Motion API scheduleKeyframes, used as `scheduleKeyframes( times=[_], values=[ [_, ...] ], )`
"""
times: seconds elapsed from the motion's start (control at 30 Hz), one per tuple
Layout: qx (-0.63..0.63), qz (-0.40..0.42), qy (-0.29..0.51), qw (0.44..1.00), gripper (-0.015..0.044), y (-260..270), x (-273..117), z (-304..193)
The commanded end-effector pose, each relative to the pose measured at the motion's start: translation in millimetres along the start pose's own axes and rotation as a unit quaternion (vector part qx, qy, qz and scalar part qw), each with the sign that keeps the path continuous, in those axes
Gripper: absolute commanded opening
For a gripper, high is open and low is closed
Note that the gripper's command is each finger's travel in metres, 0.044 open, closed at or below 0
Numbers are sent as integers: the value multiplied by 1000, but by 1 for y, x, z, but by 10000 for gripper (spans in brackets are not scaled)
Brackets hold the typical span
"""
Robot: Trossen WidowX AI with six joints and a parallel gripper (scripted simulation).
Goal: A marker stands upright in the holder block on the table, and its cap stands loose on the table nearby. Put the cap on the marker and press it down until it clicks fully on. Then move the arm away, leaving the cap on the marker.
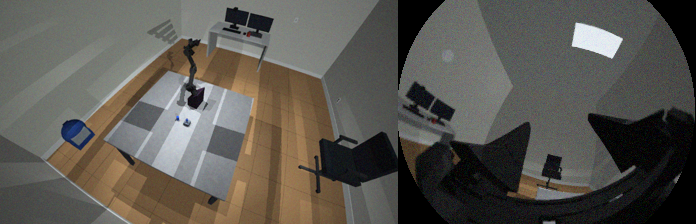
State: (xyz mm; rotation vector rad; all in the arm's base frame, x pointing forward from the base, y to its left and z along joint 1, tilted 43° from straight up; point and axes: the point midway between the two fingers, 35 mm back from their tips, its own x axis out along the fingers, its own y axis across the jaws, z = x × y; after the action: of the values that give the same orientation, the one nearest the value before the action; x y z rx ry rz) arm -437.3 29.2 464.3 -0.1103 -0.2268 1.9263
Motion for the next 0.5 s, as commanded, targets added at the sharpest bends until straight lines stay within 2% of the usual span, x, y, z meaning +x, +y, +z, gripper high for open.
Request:
scheduleKeyframes(
  times=[0.0, 0.17, 0.47],
  values=[
    [2, 2, -1, 1000, 374, -1, 0, 1],
    [52, 42, -41, 997, 242, -30, -8, 38],
    [131, 80, -131, 979, 240, -92, -19, 101]
  ],
)
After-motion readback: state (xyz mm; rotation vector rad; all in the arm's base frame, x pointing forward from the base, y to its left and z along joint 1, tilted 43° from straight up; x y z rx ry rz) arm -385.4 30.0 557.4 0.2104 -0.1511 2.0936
